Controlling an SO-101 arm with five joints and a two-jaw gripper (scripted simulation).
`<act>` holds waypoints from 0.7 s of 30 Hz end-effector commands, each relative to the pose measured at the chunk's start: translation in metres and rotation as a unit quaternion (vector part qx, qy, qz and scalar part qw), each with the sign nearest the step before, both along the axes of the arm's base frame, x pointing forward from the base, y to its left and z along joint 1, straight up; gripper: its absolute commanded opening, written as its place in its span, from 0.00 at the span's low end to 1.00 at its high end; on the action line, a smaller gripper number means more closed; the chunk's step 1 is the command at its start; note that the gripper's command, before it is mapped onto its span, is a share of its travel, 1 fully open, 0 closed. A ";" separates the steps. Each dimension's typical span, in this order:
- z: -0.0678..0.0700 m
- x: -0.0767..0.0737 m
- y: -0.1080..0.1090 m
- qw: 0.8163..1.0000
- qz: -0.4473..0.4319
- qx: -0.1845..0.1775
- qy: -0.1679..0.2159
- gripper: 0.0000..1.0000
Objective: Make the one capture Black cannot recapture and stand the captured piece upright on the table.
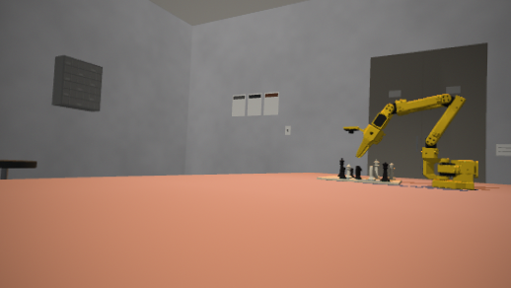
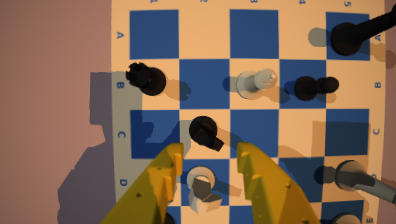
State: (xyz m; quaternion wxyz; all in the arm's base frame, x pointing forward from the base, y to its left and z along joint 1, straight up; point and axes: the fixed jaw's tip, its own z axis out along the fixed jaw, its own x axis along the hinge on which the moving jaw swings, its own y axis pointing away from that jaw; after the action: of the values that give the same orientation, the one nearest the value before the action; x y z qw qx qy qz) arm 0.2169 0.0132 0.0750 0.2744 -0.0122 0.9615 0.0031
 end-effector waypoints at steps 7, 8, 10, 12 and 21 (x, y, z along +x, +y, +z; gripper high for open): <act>-0.029 0.000 0.002 1.000 0.001 0.002 0.005 0.13; -0.031 0.000 0.002 1.000 0.001 0.002 0.005 0.13; -0.036 0.000 0.002 1.000 0.001 0.002 0.005 0.13; -0.040 0.000 0.002 1.000 0.001 0.002 0.005 0.13; -0.050 0.000 0.002 1.000 0.001 0.002 0.005 0.13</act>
State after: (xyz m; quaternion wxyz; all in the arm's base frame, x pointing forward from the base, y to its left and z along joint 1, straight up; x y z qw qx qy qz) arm 0.2187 0.0132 0.0319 0.2752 -0.0122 0.9613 0.0030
